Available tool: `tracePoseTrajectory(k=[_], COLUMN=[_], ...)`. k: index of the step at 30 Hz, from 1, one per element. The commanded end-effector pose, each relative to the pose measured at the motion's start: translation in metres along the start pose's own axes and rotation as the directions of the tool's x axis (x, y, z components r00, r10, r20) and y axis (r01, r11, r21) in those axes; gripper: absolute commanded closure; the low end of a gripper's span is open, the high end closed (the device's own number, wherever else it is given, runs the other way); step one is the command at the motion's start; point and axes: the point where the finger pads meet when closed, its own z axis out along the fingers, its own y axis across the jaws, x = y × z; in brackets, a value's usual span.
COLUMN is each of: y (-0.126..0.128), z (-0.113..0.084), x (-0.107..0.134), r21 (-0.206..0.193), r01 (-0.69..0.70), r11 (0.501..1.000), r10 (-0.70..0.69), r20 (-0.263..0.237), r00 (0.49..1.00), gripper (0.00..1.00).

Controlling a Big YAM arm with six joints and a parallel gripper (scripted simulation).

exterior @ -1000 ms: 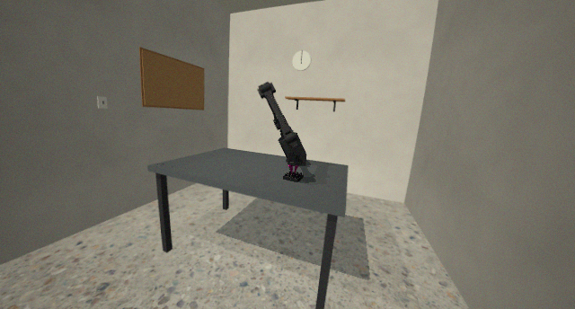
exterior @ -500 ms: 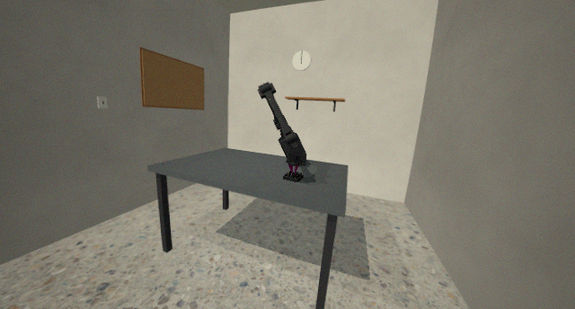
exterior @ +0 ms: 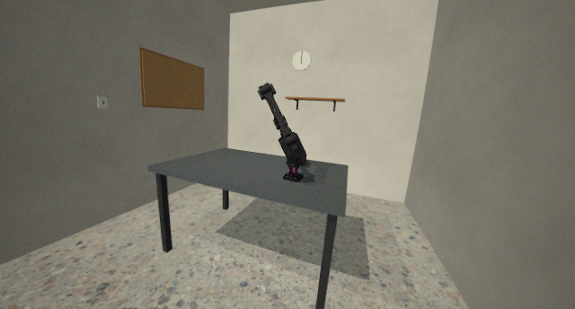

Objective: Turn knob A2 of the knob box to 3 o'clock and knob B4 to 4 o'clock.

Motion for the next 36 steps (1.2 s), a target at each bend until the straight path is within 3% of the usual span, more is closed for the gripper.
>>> tracePoseTrajectory(k=[1, 36], y=[0.0032, 0.0034], z=[-0.0193, -0.0149], x=[-0.0346, -0.0307], r21=[-0.025, -0.021], r01=[-0.018, -0.013], r11=[1.0, 1.0], r10=[0.02, 0.015], r20=[0.075, 0.063], r00=[0.997, 0.998], gripper=[0.82, 0.82])
